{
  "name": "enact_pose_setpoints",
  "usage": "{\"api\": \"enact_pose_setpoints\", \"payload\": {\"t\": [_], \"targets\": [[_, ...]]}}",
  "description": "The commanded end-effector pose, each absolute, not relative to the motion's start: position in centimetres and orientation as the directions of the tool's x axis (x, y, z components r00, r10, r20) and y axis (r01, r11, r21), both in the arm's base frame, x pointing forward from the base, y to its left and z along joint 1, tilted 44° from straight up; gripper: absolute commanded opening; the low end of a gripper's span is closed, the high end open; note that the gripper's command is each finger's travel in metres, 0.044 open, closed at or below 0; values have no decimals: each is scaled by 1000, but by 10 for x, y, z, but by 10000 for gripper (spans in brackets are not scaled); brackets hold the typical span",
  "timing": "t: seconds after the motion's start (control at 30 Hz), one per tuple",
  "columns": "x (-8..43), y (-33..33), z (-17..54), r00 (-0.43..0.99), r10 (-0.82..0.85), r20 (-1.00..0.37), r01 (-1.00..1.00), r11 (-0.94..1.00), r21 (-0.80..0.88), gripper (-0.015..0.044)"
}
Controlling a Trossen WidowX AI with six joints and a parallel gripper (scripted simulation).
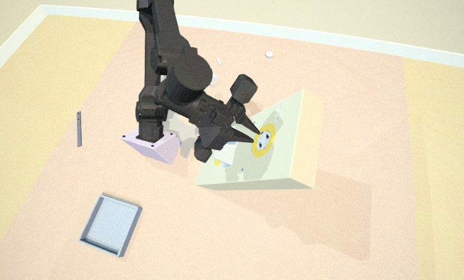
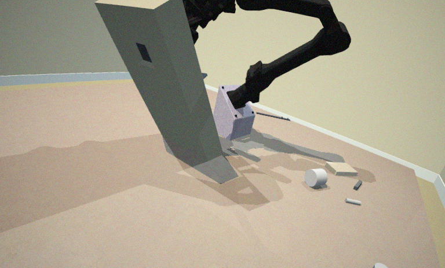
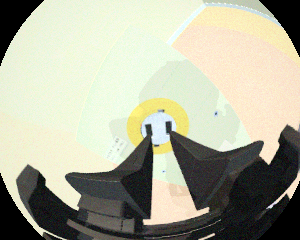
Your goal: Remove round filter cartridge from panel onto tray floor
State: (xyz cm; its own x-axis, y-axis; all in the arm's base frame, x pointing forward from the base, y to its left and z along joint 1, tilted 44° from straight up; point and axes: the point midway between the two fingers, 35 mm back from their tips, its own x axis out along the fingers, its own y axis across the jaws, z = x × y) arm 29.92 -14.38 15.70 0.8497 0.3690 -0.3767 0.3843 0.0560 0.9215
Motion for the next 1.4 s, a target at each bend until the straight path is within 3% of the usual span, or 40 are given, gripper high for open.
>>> {"api": "enact_pose_setpoints", "payload": {"t": [0.0, 1.37], "targets": [[305, -140, 153, 850, 368, -377, 387, 49, 921, 95], [313, -136, 150, 852, 368, -372, 382, 47, 923, 95]]}}
